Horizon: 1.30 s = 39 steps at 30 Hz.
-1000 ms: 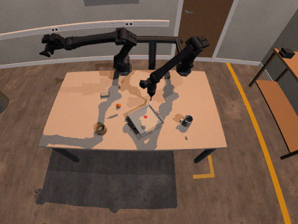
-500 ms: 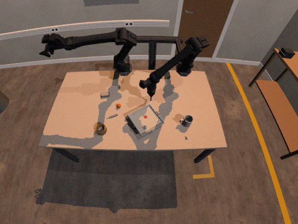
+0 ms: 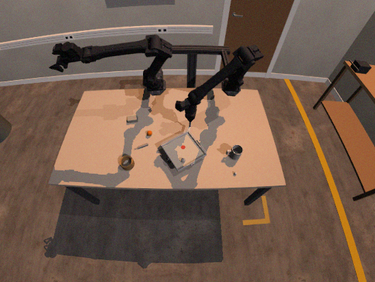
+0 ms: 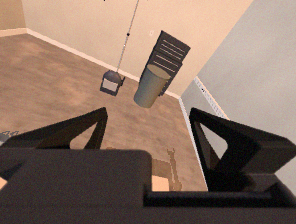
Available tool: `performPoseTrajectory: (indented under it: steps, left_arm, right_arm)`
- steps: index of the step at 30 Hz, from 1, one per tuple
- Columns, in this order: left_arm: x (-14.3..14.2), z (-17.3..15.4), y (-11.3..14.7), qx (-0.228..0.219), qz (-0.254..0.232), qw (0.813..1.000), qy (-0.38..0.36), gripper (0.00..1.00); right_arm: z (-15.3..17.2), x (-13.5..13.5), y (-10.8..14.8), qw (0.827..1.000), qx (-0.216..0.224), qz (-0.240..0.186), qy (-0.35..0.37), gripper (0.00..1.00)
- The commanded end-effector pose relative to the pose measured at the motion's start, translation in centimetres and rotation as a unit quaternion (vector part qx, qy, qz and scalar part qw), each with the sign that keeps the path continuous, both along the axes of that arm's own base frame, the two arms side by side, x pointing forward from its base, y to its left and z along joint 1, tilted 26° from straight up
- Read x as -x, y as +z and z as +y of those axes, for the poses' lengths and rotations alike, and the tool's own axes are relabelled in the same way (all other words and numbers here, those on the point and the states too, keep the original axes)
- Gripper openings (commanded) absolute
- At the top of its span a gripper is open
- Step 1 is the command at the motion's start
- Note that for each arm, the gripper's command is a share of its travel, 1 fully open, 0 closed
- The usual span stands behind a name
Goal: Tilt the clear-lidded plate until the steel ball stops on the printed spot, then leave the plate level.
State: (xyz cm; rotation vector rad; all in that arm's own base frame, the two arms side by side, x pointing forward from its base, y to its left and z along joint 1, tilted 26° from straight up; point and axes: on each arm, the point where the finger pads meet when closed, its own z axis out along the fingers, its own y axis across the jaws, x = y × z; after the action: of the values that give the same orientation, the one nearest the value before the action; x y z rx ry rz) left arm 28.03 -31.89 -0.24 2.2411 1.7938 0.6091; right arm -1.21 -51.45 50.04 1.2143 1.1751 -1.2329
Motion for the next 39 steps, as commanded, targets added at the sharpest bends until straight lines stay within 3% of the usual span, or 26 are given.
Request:
performPoseTrajectory:
  steps: [1,23,39]
  left_arm:
    - [-0.1,-2.0,-0.3,0.005,0.005,1.000,-0.009,0.00]
    - [-0.7,-1.9,-0.6,0.010,0.001,1.000,-0.008,0.00]
    - [-0.4,0.3,-1.7,-0.004,0.010,1.000,-0.001,0.00]
  right_arm:
    - [0.5,1.1,4.5,0.999,0.033,0.005,-0.010,1.00]
    - [0.5,1.1,4.5,0.999,0.033,0.005,-0.010,1.00]
    - [0.5,1.1,4.5,0.999,0.033,0.005,-0.010,1.00]
